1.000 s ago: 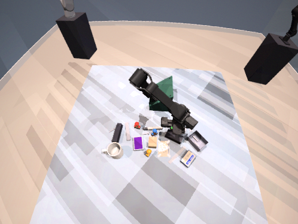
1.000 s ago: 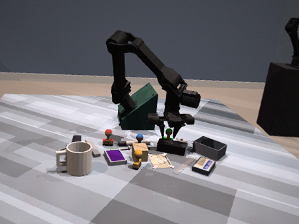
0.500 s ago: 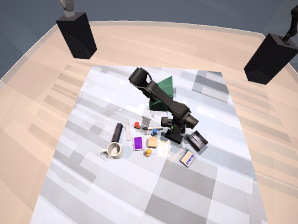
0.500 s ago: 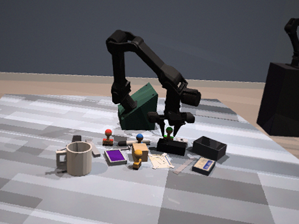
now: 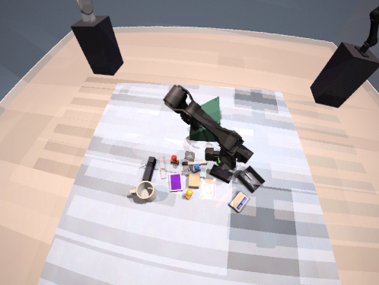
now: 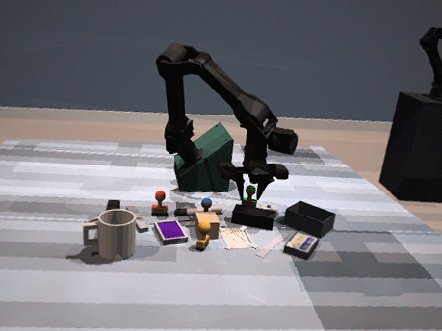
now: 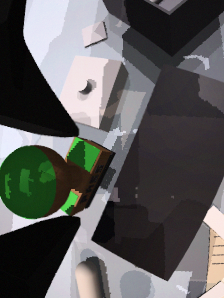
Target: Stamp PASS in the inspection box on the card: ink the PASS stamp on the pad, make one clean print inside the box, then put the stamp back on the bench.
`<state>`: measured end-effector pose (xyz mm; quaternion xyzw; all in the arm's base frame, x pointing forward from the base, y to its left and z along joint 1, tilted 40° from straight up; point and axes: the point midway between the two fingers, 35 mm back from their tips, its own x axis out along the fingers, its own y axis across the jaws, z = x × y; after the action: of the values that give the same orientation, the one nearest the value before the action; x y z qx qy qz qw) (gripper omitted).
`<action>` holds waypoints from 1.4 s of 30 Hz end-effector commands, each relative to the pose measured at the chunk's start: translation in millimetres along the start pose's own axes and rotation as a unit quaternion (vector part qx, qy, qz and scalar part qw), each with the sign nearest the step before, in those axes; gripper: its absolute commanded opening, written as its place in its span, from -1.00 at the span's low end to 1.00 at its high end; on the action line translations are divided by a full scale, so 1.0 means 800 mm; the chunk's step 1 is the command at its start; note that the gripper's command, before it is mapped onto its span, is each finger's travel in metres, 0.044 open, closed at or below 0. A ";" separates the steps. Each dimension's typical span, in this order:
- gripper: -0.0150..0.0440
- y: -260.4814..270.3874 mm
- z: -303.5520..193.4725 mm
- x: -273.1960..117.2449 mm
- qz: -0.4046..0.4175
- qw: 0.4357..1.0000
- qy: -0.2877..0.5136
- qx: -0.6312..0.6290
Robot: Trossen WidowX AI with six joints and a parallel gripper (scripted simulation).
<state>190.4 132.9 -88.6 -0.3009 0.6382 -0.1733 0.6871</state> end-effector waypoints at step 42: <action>-0.49 0.000 -0.001 -0.028 0.001 1.000 0.002 0.001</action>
<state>187.6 145.5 -73.0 -0.3008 0.6384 -0.1729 0.6870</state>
